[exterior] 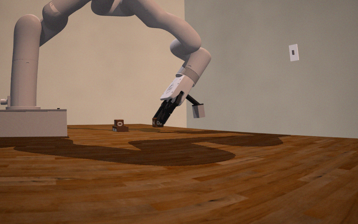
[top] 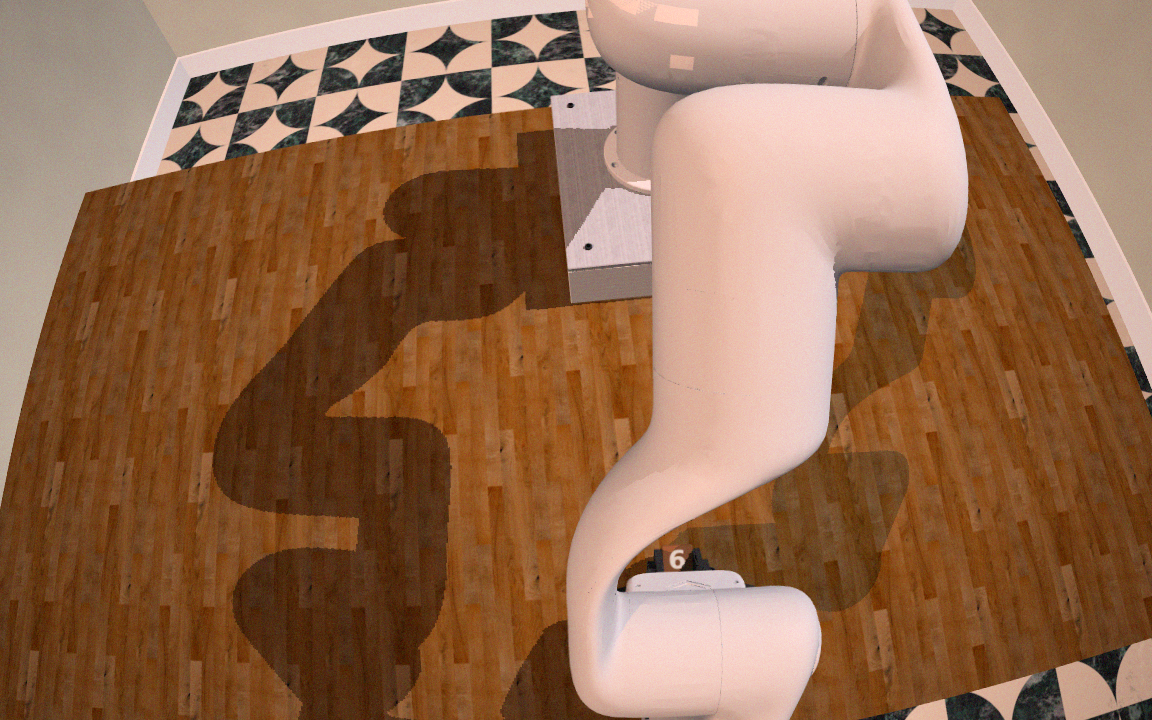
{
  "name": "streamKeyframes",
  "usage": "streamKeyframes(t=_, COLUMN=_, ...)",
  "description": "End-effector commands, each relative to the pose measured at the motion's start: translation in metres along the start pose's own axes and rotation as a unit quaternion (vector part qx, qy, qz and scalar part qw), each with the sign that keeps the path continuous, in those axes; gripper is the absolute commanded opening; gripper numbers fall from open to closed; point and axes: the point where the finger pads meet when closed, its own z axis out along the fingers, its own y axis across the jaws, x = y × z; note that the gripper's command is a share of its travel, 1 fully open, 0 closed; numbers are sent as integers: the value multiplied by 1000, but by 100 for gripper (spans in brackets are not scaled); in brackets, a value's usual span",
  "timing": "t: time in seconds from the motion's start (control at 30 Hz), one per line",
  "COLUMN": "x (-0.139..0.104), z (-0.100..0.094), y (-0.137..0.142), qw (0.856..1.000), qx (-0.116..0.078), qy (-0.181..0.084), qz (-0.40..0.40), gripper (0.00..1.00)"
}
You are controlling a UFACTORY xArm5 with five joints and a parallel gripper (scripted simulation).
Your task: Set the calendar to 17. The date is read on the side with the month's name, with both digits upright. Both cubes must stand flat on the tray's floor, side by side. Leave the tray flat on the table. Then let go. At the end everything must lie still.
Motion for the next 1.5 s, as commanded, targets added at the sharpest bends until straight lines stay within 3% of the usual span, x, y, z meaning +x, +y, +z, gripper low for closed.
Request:
streamKeyframes(t=0.0, x=5, z=4, y=0, qw=1000, qx=0, qy=2, qz=-1, gripper=27)
streamKeyframes(t=1.47, x=8, z=8, y=0, qw=1000, qx=0, qy=2, qz=-1, gripper=27)
